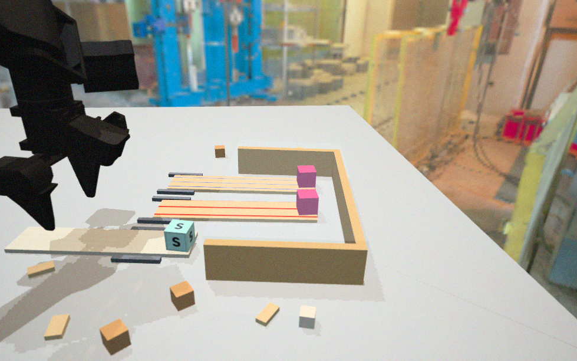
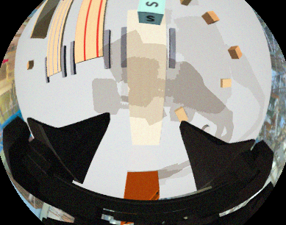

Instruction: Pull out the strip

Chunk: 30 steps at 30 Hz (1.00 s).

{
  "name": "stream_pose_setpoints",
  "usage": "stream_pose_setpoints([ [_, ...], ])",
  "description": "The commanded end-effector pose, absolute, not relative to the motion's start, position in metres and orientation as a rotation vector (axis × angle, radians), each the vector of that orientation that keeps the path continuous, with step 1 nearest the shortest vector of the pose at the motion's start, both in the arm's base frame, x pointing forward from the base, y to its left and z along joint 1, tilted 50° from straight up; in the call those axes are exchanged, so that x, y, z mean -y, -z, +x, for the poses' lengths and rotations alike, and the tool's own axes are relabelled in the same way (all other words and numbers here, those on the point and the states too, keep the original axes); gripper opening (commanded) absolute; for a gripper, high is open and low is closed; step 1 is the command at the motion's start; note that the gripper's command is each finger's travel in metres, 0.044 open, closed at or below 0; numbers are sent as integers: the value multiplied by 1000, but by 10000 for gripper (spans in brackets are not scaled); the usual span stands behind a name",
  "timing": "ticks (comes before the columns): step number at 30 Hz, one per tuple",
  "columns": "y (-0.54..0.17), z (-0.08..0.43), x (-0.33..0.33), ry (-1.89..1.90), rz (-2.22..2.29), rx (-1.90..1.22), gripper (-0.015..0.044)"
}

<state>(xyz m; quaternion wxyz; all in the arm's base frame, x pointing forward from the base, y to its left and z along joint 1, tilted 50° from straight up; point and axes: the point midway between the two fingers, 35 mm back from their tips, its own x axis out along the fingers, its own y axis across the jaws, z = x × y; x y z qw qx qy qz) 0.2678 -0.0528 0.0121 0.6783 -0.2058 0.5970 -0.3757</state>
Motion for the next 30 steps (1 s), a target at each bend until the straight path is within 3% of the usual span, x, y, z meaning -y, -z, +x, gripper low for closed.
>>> stream_pose_setpoints([
  [1, -16, 283, 53, 845, -465, -1336, 440],
  [30, -38, 379, 54, 845, -463, -1330, 440],
])
